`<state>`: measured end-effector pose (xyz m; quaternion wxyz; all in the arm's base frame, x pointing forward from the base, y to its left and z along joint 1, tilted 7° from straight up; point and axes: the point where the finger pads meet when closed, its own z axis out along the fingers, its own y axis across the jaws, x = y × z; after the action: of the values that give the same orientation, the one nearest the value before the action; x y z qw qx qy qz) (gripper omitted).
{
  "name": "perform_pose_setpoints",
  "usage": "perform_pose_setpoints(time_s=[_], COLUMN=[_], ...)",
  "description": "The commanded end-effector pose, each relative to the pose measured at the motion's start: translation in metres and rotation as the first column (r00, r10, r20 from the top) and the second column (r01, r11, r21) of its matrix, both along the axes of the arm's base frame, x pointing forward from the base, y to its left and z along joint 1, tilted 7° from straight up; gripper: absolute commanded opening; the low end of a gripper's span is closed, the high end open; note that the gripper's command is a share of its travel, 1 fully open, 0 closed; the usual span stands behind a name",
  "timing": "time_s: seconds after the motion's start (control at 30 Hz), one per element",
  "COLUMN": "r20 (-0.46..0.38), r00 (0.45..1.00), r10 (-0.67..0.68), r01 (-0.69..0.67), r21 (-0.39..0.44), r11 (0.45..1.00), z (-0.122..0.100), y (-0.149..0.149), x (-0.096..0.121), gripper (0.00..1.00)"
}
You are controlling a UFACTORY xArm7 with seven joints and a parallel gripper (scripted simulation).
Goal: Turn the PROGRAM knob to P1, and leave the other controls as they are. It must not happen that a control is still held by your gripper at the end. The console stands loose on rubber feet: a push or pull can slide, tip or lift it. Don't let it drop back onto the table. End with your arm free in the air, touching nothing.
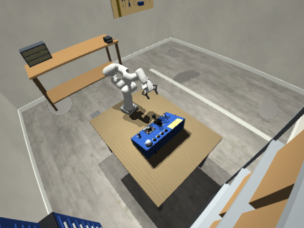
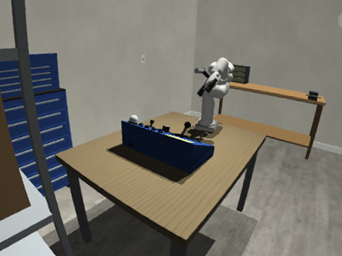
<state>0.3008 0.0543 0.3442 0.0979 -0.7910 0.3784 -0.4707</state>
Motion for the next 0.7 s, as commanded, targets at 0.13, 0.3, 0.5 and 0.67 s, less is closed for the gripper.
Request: perform_pose_setpoints(time_s=[0.13,0.3,0.5,0.67], r20=[0.018,0.018,0.027,0.027], r00=[0.999,0.999,0.994,0.994], r10=[-0.047,-0.047,-0.103,-0.103], r01=[0.045,0.045,0.094,0.094], r21=[0.114,0.114,0.237,0.237], r11=[0.992,0.992,0.967,0.967], z=[0.0027,0.0027,0.0039,0.0039], y=[-0.003,-0.003,-0.0074,-0.0074], x=[0.0019,0.0019,0.0039,0.0039], gripper=[1.0,1.0,1.0,1.0])
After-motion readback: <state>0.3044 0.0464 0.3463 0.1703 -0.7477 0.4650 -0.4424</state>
